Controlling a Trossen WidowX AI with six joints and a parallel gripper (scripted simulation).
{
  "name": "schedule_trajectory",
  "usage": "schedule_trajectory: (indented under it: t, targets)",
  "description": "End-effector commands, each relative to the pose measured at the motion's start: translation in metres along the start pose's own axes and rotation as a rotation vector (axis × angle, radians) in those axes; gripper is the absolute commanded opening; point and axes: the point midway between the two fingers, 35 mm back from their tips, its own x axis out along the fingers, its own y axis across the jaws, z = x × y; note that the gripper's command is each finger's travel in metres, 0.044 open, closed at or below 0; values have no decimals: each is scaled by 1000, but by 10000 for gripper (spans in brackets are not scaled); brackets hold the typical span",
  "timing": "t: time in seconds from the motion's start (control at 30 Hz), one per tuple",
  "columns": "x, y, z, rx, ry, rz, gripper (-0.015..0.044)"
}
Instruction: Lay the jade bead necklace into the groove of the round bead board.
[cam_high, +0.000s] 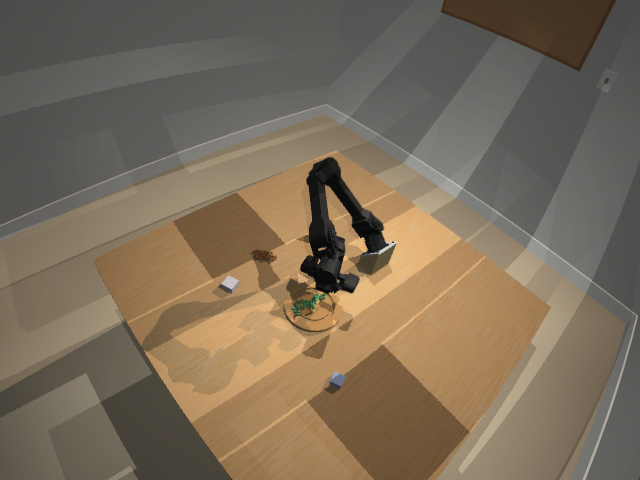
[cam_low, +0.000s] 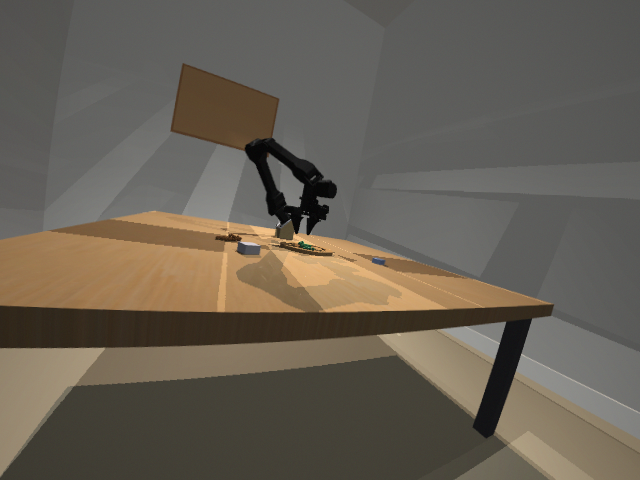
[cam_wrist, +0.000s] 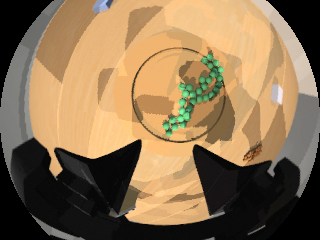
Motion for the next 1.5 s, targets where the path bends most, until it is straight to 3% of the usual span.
schedule_trajectory:
  t: [0.0, 0.7, 1.4, 1.47]
  targets:
    - [-4, -3, 1, 55, -6, 3, 261]
    - [14, -3, 4, 60, -12, 6, 121]
    - [36, -3, 1, 55, -6, 1, 120]
    - [34, -4, 3, 65, -10, 8, 67]
